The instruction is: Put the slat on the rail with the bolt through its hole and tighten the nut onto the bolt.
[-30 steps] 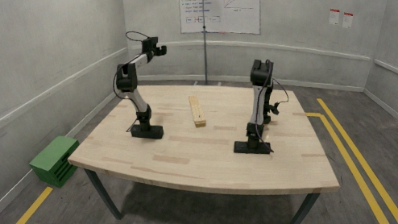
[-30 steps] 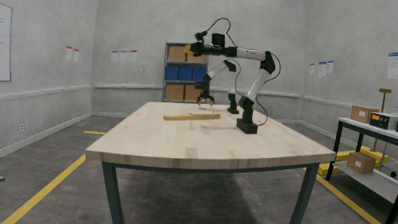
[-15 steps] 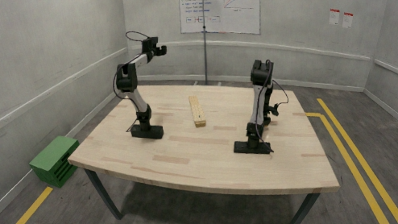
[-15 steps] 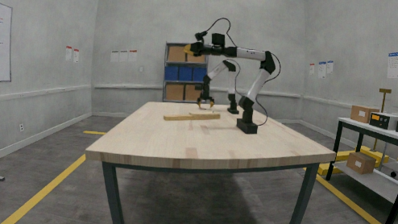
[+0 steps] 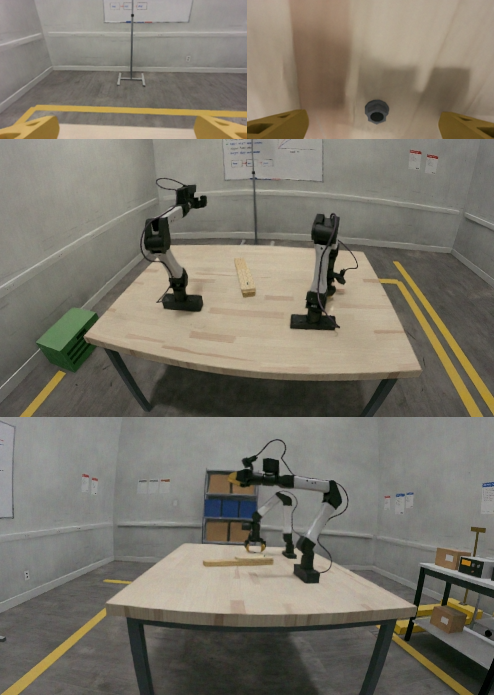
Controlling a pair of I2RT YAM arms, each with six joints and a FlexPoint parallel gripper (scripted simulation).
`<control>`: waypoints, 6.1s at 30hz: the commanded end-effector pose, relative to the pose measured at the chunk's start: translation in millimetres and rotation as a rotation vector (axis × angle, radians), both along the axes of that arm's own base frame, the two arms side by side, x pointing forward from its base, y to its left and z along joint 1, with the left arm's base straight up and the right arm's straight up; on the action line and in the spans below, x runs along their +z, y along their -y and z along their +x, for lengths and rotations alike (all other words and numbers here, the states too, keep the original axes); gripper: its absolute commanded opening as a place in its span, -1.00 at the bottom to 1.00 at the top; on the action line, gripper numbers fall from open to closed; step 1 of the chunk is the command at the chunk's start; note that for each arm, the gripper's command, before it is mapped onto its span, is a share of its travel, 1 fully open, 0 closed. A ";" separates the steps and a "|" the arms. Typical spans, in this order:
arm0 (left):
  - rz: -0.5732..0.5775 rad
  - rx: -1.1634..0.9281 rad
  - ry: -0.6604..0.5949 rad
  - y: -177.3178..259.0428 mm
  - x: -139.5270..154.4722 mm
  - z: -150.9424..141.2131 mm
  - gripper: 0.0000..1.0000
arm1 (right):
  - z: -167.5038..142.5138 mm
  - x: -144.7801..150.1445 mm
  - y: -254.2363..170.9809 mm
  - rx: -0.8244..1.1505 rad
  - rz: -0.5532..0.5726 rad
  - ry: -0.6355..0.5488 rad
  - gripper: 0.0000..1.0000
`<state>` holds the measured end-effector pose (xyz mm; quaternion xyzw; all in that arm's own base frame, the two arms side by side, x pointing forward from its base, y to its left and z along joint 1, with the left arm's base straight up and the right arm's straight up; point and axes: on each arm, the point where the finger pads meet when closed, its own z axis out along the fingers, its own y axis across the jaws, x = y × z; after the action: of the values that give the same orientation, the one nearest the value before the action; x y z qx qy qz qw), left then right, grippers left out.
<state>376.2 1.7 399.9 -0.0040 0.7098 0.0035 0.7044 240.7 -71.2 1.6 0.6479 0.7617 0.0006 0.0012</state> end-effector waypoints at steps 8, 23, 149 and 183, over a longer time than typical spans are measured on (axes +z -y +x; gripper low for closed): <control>0.001 -0.011 0.020 1.7 6.7 -1.7 1.00 | -1.3 -12.1 0.1 -0.008 0.001 -0.003 1.00; 0.001 -0.011 0.020 1.7 6.7 -1.7 1.00 | 3.1 -3.5 0.3 0.002 -0.005 0.014 -0.47; 0.001 -0.011 0.020 1.7 6.7 -1.7 1.00 | 1.4 69.6 -0.8 -0.003 -0.002 0.006 -0.73; 0.001 -0.011 0.020 1.7 6.7 -1.7 1.00 | 57.6 81.3 -110.2 1.179 0.001 -0.007 -0.73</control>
<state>376.2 1.6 399.9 -0.0040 0.7098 0.0035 0.7044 295.9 26.8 81.1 0.1980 0.9802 0.0020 0.0080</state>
